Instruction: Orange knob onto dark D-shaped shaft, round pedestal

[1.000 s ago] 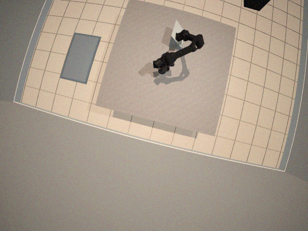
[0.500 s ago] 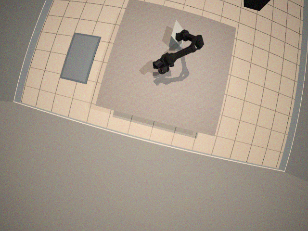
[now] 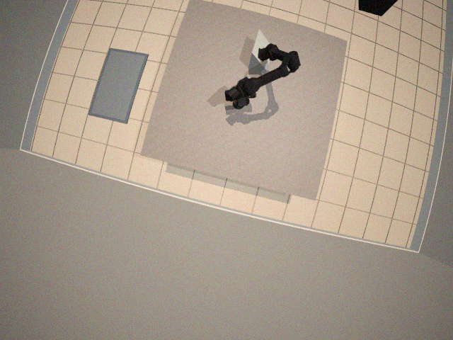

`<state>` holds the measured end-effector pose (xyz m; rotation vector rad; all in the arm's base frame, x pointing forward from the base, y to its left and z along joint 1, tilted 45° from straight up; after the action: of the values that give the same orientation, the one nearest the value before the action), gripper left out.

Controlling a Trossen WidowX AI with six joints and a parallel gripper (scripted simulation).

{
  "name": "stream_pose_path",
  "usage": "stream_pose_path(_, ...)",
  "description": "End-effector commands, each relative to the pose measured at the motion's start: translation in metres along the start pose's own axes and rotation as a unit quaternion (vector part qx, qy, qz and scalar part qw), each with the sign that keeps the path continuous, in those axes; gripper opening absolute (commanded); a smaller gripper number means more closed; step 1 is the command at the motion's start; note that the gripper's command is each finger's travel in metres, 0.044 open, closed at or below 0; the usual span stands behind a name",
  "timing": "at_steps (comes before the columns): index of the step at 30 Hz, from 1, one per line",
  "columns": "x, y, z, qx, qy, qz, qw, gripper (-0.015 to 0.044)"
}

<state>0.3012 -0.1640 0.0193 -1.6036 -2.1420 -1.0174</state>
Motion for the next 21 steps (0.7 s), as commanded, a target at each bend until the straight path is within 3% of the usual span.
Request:
stream_pose_path(1,0.0012,-0.0017,0.001,0.001,0.002,0.002,1.0,0.0)
stream_pose_path(21,0.0005,-0.0018,-0.0019,0.001,0.002,-0.024,1.0,0.0)
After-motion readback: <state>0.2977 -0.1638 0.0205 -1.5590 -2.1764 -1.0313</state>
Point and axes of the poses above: the point midway between the two fingers, 35 mm back from their tips, its own z axis out along the fingers, its own x axis across the jaws, y = z × x, the point moved 8 cm from there along -z, back along the fingers, and after that the axes turned 5 degrees about -z, right-handed, at the moved point
